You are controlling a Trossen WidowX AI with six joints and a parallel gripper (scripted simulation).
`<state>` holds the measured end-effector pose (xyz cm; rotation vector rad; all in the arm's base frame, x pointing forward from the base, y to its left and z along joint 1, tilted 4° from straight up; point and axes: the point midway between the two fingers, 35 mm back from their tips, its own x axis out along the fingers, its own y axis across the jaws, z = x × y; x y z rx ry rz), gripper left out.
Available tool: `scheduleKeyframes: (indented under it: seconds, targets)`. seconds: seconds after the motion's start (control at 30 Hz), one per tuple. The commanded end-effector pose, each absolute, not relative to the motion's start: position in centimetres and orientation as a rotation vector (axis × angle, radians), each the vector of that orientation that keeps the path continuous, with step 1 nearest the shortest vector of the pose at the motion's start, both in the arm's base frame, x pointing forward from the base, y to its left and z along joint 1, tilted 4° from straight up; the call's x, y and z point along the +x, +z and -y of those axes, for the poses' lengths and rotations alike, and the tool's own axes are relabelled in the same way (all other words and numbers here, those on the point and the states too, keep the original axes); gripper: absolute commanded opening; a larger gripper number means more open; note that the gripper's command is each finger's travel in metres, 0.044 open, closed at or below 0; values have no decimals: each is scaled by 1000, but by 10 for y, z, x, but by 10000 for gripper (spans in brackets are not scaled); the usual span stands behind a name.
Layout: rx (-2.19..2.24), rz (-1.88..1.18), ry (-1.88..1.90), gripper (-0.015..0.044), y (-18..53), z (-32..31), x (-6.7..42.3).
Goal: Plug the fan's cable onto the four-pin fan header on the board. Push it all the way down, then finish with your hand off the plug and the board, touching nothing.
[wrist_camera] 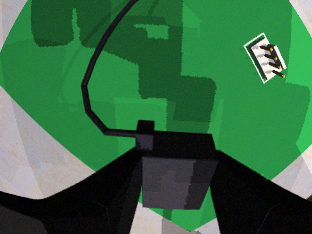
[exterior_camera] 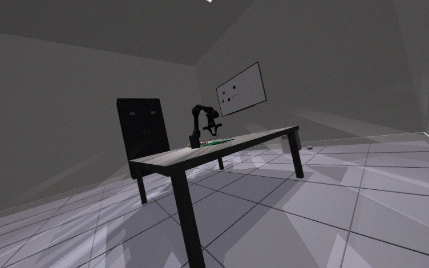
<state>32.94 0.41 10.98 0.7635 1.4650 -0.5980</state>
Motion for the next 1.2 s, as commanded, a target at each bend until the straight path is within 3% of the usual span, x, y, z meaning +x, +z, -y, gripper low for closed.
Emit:
scheduleKeyframes:
  seconds: [0.0, 1.17]
  targets:
    - [740, -1393, -623, 0, 111, -2, 331]
    - [478, -1128, -725, 0, 74, -3, 349]
